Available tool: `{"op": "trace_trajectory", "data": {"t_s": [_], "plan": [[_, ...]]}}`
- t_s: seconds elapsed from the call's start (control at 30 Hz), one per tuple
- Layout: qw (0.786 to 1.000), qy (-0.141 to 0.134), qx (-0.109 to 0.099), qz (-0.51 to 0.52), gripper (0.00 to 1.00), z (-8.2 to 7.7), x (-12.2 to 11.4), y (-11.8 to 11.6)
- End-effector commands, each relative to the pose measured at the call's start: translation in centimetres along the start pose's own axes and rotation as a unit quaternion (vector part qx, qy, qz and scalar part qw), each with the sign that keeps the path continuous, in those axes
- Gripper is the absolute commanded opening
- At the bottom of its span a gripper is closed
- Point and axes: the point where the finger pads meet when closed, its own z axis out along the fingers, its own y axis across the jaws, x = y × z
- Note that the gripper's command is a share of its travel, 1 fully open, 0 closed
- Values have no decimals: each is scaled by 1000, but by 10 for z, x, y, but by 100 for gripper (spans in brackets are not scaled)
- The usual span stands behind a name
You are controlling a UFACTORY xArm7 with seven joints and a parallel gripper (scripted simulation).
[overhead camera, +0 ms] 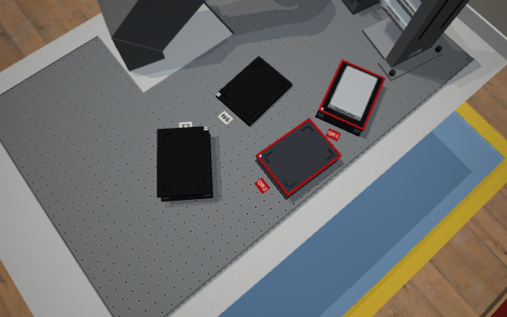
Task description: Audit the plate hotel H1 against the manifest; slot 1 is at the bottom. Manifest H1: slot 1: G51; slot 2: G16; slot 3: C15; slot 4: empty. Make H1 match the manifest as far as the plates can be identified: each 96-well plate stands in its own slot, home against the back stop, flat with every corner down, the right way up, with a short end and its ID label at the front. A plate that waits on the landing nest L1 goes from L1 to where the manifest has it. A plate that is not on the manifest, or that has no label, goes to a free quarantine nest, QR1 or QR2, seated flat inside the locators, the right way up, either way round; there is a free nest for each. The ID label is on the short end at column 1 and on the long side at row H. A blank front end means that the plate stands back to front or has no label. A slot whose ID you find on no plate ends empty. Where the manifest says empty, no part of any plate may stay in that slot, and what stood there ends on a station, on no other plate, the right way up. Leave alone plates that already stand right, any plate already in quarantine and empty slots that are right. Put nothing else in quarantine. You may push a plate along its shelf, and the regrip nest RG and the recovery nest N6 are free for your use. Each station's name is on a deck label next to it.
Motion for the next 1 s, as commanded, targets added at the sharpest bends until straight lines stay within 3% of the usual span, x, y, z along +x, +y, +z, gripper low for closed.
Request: {"op": "trace_trajectory", "data": {"t_s": [0.0,0.17,0.97], "plan": [[1000,0,0,1,100,0,1,0],[1000,0,0,1,100,0,1,0],[1000,0,0,1,100,-37,1,0]]}}
